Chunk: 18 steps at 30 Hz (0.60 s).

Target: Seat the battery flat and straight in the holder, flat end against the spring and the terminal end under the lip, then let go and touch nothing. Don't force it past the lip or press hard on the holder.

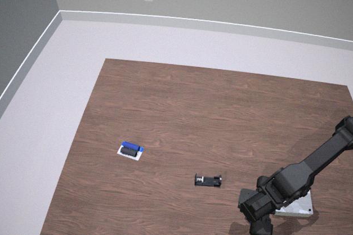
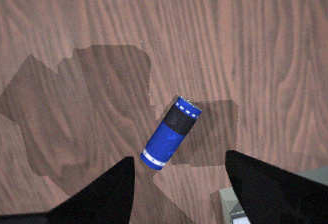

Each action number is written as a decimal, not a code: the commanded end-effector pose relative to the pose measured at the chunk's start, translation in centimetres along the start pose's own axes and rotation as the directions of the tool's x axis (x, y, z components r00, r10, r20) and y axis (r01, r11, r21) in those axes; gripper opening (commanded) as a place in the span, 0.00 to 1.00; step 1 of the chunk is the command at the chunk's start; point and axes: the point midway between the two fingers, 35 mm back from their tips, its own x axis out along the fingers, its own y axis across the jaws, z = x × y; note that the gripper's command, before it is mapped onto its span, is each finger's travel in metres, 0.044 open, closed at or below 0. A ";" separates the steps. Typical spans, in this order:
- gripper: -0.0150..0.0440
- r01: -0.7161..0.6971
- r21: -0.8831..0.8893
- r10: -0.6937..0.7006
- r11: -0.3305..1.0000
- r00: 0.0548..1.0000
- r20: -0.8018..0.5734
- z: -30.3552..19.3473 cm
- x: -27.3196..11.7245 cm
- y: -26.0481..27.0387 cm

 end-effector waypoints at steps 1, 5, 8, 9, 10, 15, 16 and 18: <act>0.66 0.019 0.527 -0.012 0.850 1.000 -0.017 -1.0 2.7 0.0; 0.66 0.019 0.574 -0.012 0.819 1.000 -0.017 -1.1 2.9 0.1; 0.66 0.019 0.574 -0.012 0.819 1.000 -0.017 -1.1 2.9 0.1; 0.66 0.019 0.574 -0.012 0.819 1.000 -0.017 -1.1 2.9 0.1; 0.66 0.019 0.574 -0.012 0.819 1.000 -0.017 -1.1 2.9 0.1; 0.66 0.019 0.574 -0.012 0.819 1.000 -0.017 -1.1 3.0 0.1; 0.66 0.019 0.574 -0.012 0.819 1.000 -0.017 -1.1 3.1 0.1; 0.66 0.019 0.574 -0.012 0.819 1.000 -0.017 -1.1 3.5 0.1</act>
